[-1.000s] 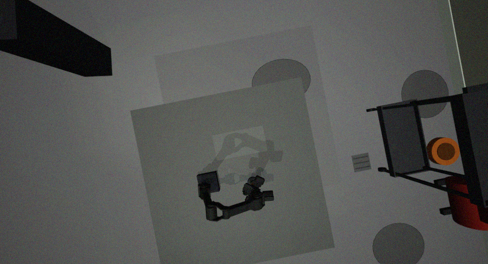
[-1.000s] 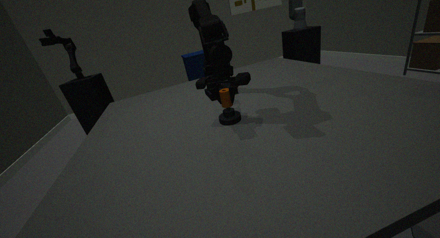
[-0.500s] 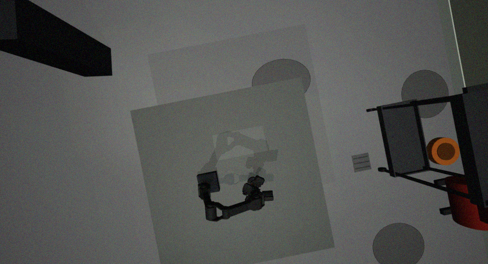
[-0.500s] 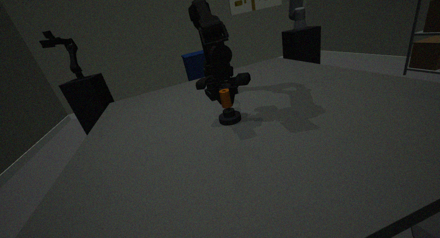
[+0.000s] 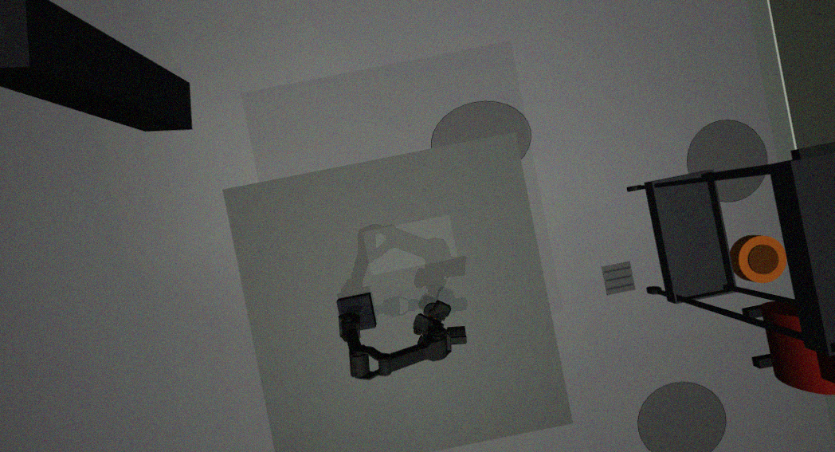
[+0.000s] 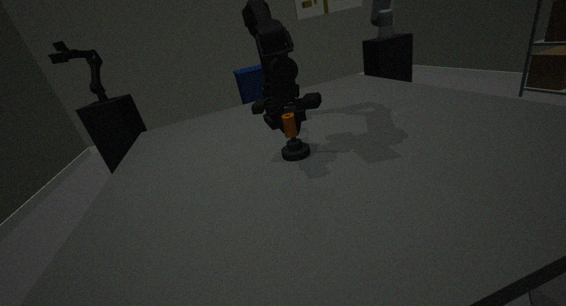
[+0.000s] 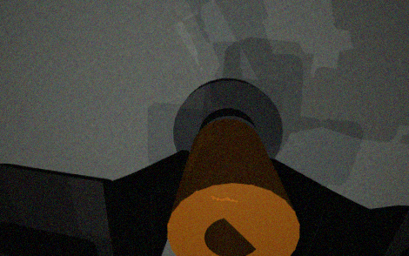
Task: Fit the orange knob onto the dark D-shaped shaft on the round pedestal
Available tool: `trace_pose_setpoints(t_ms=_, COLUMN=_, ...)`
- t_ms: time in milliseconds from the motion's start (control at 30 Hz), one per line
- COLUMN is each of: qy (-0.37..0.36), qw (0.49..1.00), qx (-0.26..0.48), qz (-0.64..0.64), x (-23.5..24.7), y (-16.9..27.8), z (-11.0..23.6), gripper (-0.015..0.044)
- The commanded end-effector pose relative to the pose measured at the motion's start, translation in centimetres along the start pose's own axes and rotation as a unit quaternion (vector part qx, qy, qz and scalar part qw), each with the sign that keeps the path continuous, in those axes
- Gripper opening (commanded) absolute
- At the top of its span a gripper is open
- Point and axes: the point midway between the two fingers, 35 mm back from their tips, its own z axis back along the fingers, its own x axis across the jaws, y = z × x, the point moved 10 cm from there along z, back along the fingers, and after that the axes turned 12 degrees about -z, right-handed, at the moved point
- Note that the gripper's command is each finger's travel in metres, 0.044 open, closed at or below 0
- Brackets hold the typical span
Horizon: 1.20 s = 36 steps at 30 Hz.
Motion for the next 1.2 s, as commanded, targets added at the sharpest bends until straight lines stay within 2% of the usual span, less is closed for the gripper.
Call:
trace_pose_setpoints(t_ms=0, qy=0.000, qw=1.000, qx=0.002, qz=0.026, x=0.05, y=-0.05, z=0.29, gripper=0.0000)
trace_pose_setpoints(t_ms=167, qy=0.000, qw=0.995, qx=0.002, qz=0.104, x=-0.06, y=0.08, z=0.17, gripper=0.0000)
trace_pose_setpoints(t_ms=1167, qy=0.000, qw=0.995, qx=0.002, qz=0.104, x=-0.28, y=0.31, z=-0.23, gripper=0.0000)
